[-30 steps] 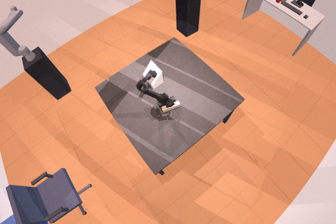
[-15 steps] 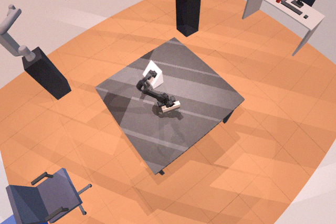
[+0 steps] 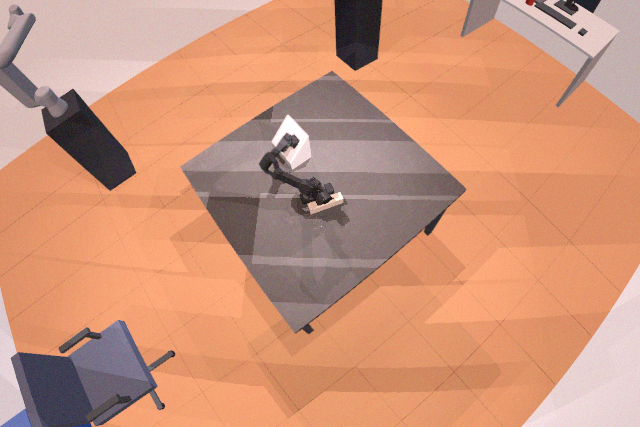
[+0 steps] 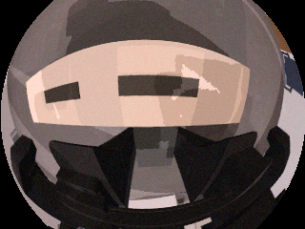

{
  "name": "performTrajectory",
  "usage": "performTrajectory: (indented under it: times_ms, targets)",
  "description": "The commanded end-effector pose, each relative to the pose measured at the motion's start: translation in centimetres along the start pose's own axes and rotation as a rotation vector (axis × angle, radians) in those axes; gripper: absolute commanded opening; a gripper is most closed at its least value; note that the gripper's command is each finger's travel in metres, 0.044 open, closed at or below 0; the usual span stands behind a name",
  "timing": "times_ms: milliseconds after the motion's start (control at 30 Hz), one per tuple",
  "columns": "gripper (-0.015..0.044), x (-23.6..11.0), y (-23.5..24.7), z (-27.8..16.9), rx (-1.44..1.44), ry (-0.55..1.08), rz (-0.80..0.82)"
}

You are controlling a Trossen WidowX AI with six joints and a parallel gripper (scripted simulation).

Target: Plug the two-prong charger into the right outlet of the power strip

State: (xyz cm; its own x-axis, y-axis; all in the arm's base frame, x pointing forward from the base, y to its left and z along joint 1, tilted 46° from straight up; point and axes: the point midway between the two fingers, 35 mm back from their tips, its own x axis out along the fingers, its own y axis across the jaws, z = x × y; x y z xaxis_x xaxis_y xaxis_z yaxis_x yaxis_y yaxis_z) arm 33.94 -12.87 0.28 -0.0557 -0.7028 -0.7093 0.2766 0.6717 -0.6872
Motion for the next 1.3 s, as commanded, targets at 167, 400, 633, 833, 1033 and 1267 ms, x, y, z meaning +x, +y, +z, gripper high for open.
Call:
performTrajectory:
  times_ms: [167, 400, 633, 833, 1033, 1267]
  targets:
    - [0.0000, -0.13, -0.11, 0.75, 0.016, -0.021, 0.000]
    - [0.0000, -0.04, -0.11, 0.76, 0.016, -0.021, 0.000]
    - [0.0000, 0.05, -0.10, 0.78, 0.016, -0.021, 0.000]
    - [0.0000, 0.13, -0.10, 0.78, 0.016, -0.021, 0.000]
    - [0.0000, 0.21, -0.09, 0.79, 0.016, -0.021, 0.000]
    - [0.0000, 0.13, 0.09, -0.04, -0.005, 0.002, 0.001]
